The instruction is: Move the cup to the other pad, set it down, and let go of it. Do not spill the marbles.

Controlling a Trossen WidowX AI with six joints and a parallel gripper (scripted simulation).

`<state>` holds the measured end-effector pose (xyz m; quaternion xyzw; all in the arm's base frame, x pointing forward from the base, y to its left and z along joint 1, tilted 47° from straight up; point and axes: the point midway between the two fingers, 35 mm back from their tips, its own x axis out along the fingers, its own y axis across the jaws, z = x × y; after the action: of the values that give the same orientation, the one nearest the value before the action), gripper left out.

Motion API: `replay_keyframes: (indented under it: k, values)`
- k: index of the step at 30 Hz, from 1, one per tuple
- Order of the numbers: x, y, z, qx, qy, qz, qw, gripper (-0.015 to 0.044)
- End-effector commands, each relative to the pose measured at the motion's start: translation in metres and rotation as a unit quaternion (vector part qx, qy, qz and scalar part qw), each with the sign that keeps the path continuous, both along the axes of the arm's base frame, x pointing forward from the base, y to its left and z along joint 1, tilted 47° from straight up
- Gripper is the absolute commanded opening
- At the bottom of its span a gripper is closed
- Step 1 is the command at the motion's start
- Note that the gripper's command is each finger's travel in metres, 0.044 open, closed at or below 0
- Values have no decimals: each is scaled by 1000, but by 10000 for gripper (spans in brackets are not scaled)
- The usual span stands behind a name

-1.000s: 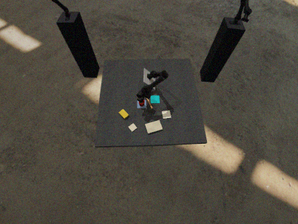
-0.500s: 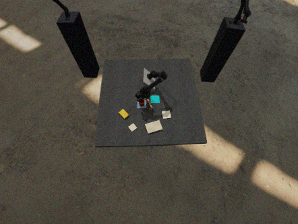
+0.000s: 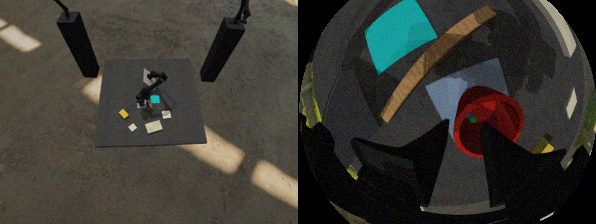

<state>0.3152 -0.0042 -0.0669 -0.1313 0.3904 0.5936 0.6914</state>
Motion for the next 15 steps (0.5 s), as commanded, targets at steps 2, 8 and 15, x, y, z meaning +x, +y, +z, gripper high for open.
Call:
replay_keyframes:
  k: [2, 8, 15]
  values:
    - [-5, 8, -7, 5, 8, 0, 1000, 148]
    - [-6, 15, -14, 5, 8, 0, 1000, 148]
    - [-7, 23, -21, 6, 8, 0, 1000, 148]
